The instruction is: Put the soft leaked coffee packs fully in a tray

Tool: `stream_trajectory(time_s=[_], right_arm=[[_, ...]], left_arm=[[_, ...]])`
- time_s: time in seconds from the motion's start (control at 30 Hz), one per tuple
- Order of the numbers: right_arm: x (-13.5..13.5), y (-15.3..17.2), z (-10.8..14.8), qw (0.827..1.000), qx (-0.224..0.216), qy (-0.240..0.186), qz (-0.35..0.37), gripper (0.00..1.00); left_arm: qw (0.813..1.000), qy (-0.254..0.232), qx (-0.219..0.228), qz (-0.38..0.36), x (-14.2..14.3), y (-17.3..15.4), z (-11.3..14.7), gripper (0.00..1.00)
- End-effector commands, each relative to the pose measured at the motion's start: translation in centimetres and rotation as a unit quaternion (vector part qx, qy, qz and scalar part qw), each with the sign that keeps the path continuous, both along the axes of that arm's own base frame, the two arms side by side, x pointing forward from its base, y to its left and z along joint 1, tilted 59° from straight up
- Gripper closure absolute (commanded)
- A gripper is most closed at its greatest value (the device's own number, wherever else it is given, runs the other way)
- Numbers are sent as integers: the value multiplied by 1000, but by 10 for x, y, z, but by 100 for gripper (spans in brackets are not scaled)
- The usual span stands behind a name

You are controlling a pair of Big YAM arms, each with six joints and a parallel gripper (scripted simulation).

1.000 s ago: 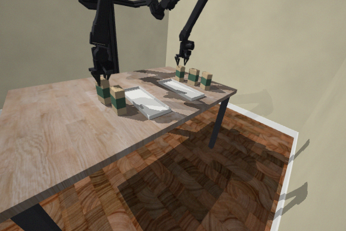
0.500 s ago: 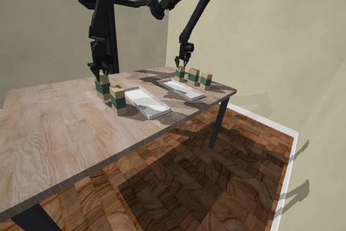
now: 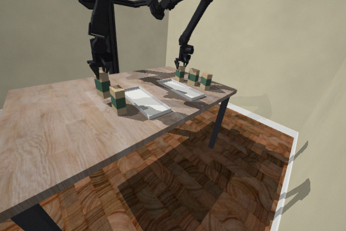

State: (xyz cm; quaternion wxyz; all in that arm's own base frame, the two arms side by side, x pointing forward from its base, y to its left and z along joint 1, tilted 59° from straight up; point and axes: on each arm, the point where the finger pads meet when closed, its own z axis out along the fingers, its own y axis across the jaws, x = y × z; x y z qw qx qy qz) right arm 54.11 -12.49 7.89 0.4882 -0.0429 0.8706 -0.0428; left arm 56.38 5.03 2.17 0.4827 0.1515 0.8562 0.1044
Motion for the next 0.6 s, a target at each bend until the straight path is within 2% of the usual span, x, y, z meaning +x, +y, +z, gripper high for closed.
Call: stream_trajectory(time_s=[0.0,0.07,0.1,0.57], right_arm=[[-5,0,0,1000,0,1,0,75],[-5,0,0,1000,0,1,0,75],[-8,12,4,1000,3,0,2,75],[-4,58,9,1000,3,-6,2,75]], left_arm=[[1000,4,-4,1,4,-3,-10,22],[1000,4,-4,1,6,-3,-12,22],[1000,5,-3,1,6,-3,-12,22],[1000,8,-1,1,-1,-1,-10,22]])
